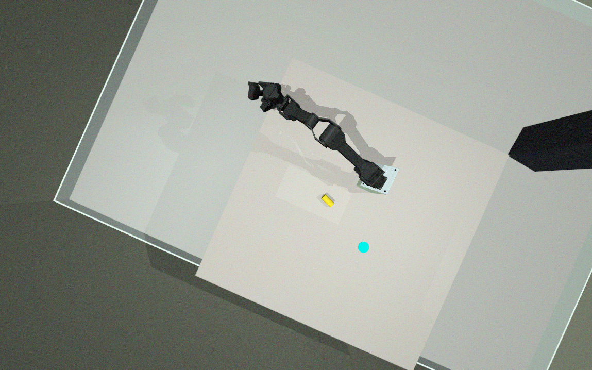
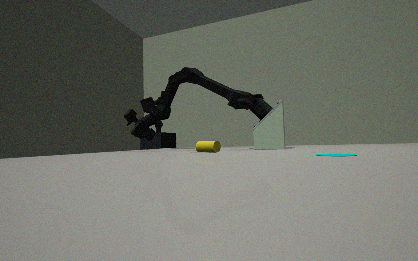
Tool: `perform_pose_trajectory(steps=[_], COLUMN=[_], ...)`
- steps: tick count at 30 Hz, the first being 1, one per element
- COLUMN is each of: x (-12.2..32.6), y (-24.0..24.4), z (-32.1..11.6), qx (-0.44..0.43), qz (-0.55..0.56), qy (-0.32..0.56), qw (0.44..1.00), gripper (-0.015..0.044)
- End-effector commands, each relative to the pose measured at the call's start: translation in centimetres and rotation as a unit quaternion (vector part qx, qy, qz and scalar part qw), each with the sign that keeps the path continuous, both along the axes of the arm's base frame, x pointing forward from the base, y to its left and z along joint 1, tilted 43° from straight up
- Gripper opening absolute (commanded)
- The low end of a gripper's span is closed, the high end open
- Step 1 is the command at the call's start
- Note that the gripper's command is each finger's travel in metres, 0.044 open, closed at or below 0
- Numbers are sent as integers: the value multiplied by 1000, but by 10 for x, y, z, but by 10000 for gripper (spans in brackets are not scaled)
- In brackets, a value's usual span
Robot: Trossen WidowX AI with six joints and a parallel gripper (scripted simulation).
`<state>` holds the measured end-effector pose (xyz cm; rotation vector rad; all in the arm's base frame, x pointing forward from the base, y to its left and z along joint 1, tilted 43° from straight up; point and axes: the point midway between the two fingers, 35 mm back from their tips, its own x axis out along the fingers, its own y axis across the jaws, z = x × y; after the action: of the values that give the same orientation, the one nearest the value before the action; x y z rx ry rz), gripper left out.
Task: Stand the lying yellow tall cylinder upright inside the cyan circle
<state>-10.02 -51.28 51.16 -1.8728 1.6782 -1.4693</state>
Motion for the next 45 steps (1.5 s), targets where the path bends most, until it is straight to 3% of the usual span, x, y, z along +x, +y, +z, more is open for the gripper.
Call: perform_pose_trajectory(steps=[1, 14, 27, 36, 45], x=[37, 180, 305, 366, 398], y=[-2, 5, 66, 129, 192], z=[-8, -67, -135, -193, -248], qx=[25, 162, 312, 422, 514], qz=[40, 172, 258, 280, 273], qy=[-37, -142, -199, -206, -184], qw=[998, 961, 892, 837, 792], gripper=[309, 309, 309, 309, 309])
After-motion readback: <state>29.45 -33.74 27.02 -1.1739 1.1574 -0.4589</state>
